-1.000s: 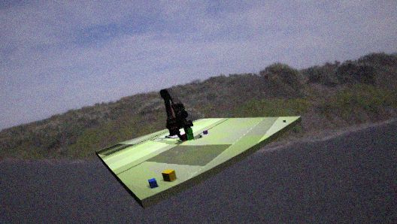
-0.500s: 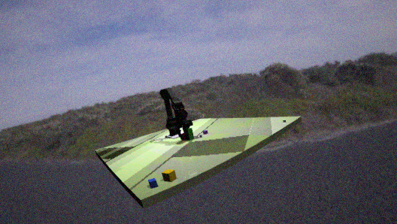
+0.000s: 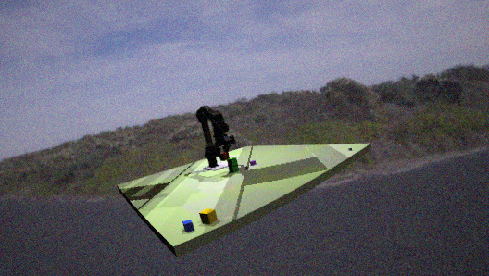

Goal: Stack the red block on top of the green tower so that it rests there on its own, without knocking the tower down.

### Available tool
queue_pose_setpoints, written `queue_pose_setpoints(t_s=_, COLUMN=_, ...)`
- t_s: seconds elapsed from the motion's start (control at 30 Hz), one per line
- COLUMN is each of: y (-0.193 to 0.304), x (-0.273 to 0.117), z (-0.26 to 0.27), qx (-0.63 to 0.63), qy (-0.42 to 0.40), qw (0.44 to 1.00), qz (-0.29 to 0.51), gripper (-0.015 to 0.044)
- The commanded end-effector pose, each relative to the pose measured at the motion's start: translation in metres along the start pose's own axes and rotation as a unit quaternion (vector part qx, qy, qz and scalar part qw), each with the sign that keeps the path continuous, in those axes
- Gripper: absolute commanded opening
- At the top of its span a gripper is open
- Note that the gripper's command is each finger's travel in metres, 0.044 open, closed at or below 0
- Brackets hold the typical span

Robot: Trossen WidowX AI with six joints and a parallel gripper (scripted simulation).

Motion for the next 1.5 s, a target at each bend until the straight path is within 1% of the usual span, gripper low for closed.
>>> queue_pose_setpoints(t_s=0.0, y=-0.002, x=-0.02, z=0.0, qx=0.001, qy=0.002, qw=1.0, qz=-0.011, gripper=0.0)
queue_pose_setpoints(t_s=0.2, y=-0.001, x=-0.04, z=0.0, qx=0.001, qy=0.002, qw=1.0, qz=-0.011, gripper=0.0)
queue_pose_setpoints(t_s=0.47, y=-0.001, x=-0.04, z=0.0, qx=0.001, qy=0.002, qw=1.0, qz=-0.011, gripper=0.0)
queue_pose_setpoints(t_s=0.83, y=-0.046, x=-0.042, z=0.025, qx=0.001, qy=0.001, qw=1.0, qz=-0.013, gripper=0.0)
queue_pose_setpoints(t_s=0.93, y=-0.049, x=-0.042, z=0.027, qx=0.001, qy=0.0, qw=1.0, qz=-0.013, gripper=0.0)
queue_pose_setpoints(t_s=1.23, y=-0.041, x=-0.034, z=0.024, qx=0.001, qy=0.001, qw=1.0, qz=-0.013, gripper=0.0)
queue_pose_setpoints(t_s=1.47, y=-0.042, x=-0.012, z=0.024, qx=0.001, qy=0.0, qw=1.0, qz=-0.013, gripper=0.0)
Point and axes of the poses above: the point midway between the two fingers, 35 mm back from their tips, its own x axis out along the fingers, its own z axis across the jaws, y = z × x, the point moved 2 cm from there along -x, back along the fingers, and after that the axes turned 13 degrees about x, right-handed, at the moved point
